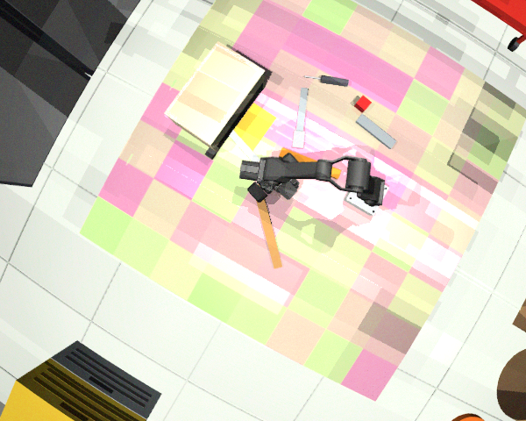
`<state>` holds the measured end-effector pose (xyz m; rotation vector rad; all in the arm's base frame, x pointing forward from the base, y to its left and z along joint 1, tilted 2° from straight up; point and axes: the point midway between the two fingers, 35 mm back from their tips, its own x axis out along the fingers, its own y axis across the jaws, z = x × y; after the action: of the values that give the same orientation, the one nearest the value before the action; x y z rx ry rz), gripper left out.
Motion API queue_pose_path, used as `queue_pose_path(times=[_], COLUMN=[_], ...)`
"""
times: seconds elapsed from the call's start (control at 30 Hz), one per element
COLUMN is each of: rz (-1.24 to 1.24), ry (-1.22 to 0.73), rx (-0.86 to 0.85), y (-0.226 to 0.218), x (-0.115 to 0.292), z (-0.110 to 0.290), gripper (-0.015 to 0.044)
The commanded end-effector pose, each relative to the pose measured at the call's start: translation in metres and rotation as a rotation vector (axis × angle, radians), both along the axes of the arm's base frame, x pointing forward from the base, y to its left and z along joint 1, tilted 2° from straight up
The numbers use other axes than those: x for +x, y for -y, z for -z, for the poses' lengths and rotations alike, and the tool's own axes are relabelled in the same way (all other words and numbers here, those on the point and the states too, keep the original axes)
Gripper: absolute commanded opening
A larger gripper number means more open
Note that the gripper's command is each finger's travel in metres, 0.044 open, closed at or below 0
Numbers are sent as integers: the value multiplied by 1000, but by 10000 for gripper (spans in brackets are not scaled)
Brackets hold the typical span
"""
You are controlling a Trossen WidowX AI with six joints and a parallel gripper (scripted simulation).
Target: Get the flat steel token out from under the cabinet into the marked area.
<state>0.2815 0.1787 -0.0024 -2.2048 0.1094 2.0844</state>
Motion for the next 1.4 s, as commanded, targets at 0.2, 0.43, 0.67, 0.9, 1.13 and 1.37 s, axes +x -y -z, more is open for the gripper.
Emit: queue_pose_path(times=[0.2,0.43,0.67,0.9,1.13,1.37], rz=[1,1,1,1,1,1], ry=[6,7,8,8,9,10], rx=[1,1,1,1,1,0], y=[2,3,4,5,6,7], x=[16,25,34,42,50,58], z=[-1,-2,-3,-3,-4,-5], gripper=[0,0,0,0,0,0])
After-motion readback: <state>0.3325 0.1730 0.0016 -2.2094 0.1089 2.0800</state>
